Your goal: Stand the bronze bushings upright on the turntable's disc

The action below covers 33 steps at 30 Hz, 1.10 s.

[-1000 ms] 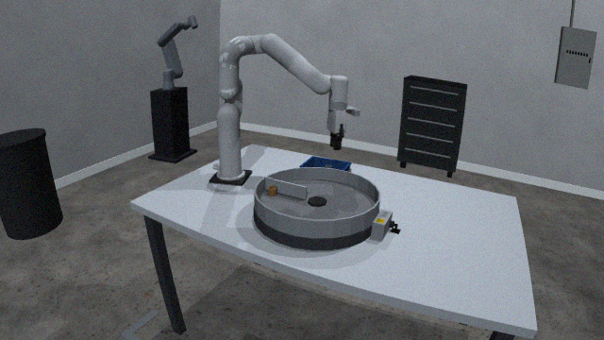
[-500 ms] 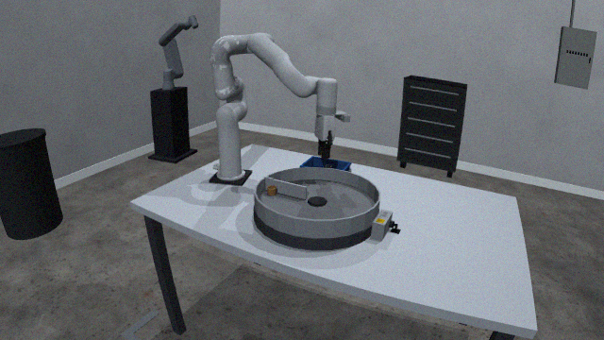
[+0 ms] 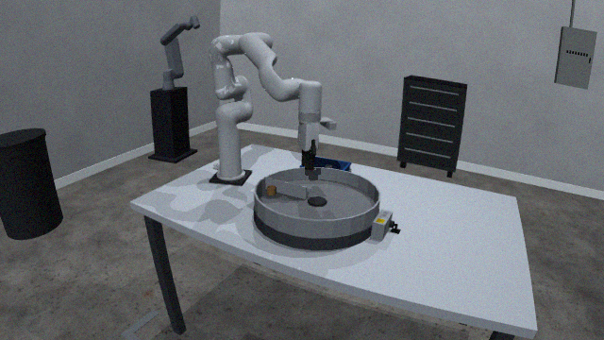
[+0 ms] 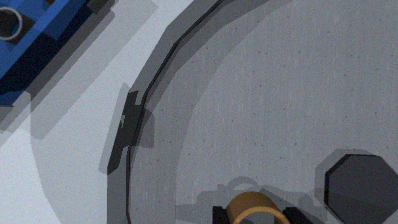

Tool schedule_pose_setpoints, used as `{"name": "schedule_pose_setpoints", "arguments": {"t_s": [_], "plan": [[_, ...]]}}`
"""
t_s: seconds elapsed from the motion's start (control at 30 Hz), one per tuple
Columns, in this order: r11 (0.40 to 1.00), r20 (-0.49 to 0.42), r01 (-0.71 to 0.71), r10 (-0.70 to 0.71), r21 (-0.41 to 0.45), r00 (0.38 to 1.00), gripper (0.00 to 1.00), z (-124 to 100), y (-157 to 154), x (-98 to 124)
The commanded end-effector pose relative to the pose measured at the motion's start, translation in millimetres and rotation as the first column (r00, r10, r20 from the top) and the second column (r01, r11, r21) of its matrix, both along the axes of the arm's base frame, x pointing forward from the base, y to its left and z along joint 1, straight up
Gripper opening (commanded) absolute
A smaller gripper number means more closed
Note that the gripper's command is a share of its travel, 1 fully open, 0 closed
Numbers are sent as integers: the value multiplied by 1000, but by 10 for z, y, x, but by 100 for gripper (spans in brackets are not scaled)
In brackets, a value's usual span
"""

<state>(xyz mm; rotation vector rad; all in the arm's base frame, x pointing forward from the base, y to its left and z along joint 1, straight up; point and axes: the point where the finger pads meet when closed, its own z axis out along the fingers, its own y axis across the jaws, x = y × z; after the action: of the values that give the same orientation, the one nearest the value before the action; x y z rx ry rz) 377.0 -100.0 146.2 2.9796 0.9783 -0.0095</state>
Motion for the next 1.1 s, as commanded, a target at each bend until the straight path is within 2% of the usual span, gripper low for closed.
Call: {"name": "schedule_pose_setpoints", "arguments": {"t_s": [0.0,0.2,0.27,0.57,0.77,1.07], "plan": [[1000,5,-3,3,4,1000,0,15,-424,-23],[1000,5,-3,3,4,1000,0,16,-968,-92],[1000,5,-3,3,4,1000,0,16,-968,-92],[1000,5,-3,3,4,1000,0,18,-1507,-160],[1000,5,-3,3,4,1000,0,18,-1642,-176],[1000,5,-3,3,4,1000,0,18,-1658,-179]]}}
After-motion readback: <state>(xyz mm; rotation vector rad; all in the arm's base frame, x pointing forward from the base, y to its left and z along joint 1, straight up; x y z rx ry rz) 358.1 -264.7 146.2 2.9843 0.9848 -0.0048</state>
